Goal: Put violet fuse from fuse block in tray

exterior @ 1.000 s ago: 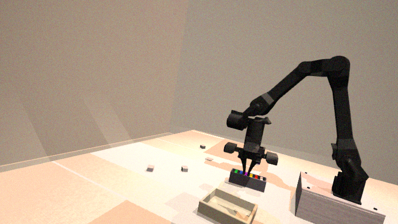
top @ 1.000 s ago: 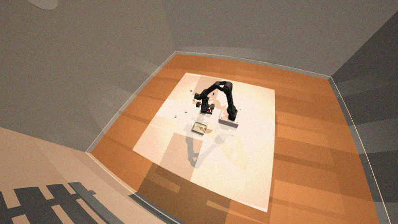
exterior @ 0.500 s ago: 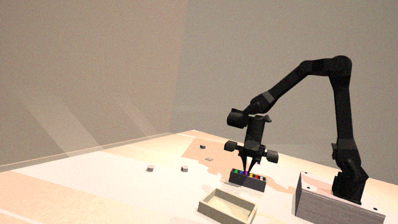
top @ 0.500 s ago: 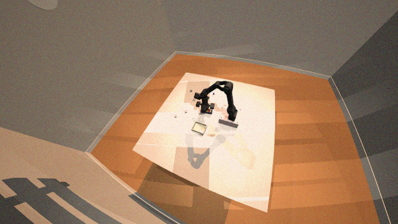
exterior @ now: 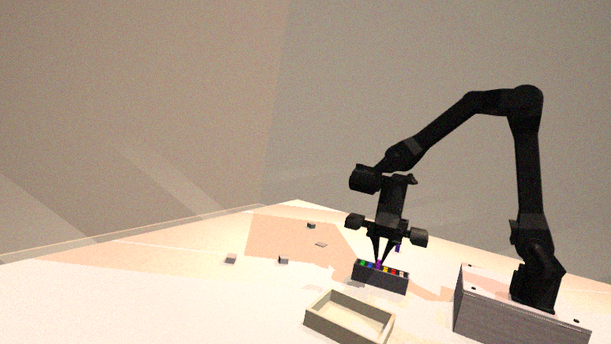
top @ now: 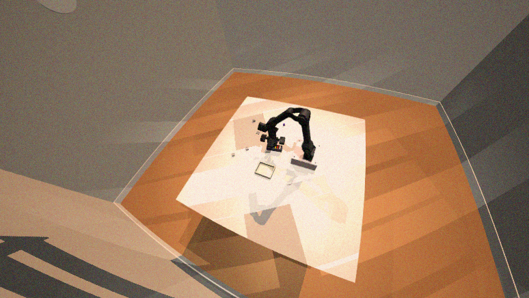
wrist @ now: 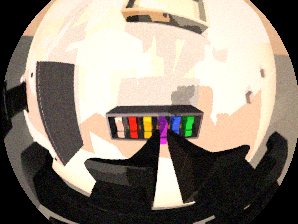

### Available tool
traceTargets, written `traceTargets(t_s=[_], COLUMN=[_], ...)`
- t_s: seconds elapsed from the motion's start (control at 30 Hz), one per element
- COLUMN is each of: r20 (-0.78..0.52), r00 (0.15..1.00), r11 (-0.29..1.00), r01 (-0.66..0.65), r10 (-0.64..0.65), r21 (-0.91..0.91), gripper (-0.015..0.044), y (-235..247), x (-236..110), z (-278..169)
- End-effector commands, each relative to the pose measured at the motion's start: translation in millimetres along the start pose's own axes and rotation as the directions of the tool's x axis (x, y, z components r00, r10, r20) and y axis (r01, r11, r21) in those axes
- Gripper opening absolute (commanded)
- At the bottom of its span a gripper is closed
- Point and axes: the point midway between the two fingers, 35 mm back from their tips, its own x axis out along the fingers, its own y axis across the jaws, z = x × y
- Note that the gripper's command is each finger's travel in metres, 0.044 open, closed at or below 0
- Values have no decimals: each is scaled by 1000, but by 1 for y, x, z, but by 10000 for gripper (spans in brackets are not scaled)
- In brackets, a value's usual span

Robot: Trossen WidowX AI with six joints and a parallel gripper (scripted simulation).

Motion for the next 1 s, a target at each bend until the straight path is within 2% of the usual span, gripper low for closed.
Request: traceTargets(t_s=[0.0,0.97], r20=[2,3], r00=[1000,1000], r11=[1000,1000], r01=[3,4], r10=[-3,-4], r21=[3,4], gripper=[0,0], y=[-1,-1], x=[-3,-17], z=[0,0])
